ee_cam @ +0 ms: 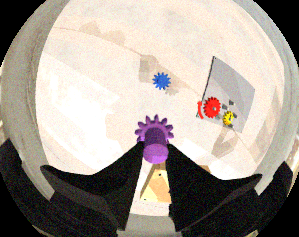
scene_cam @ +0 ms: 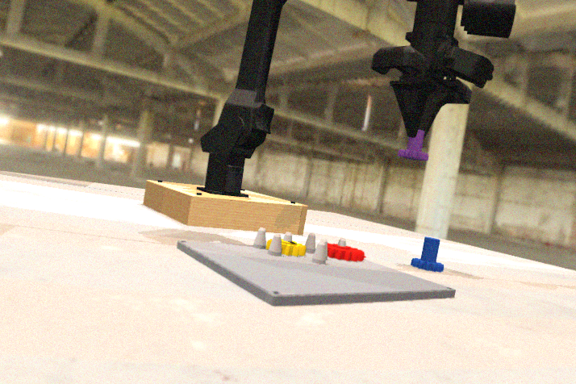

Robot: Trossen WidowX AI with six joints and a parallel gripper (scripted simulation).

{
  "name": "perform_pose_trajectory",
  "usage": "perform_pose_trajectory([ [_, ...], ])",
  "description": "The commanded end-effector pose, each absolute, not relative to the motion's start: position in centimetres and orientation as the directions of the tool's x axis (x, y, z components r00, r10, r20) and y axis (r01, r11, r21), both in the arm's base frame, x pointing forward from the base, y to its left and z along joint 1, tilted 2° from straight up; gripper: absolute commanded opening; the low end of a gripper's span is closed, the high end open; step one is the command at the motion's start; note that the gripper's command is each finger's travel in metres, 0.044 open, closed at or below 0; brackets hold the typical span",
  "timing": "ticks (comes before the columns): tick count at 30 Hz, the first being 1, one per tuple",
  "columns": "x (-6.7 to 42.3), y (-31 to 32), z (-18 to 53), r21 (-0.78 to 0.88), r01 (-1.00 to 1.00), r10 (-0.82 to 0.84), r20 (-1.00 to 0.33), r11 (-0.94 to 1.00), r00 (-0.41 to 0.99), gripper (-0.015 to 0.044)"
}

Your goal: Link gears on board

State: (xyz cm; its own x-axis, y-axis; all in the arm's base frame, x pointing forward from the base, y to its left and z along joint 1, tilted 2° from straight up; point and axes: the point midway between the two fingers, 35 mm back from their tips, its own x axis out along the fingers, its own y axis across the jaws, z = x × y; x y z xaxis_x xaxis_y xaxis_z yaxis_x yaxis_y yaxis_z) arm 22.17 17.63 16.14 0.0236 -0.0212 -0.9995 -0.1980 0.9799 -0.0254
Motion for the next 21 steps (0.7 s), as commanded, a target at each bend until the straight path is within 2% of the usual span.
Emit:
perform_pose_trajectory([
  [1,22.6,17.1,15.9,-0.022,-0.196,-0.018,-1.0,0.98,0.022,0.0],
  [21,25.1,13.7,14.4,-0.024,-0.194,-0.019,-0.999,0.981,0.029,0.0],
])
